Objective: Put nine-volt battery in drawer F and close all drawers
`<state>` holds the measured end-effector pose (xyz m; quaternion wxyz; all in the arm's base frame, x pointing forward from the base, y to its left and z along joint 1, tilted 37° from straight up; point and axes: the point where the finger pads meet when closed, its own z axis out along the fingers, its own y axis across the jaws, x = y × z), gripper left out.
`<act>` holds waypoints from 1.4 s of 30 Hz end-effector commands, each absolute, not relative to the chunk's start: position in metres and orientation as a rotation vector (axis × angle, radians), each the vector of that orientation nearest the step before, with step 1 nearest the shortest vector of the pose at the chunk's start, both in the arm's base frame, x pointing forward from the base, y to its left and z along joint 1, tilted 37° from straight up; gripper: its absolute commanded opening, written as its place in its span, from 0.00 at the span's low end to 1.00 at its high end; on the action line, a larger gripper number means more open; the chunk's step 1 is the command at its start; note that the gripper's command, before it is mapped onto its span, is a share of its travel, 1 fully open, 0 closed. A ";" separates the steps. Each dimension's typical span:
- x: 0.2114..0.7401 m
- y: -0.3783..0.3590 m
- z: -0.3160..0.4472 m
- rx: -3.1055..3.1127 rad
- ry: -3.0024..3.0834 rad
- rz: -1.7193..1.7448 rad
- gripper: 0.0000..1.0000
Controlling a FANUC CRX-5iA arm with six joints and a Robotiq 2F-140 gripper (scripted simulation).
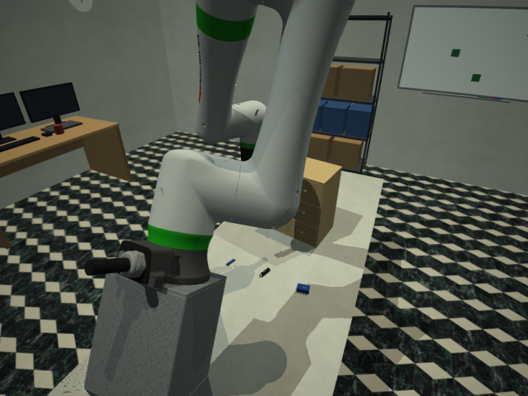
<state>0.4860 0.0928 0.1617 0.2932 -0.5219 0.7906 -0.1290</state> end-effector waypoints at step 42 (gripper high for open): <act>0.499 0.143 0.179 -2.501 1.002 -0.752 1.00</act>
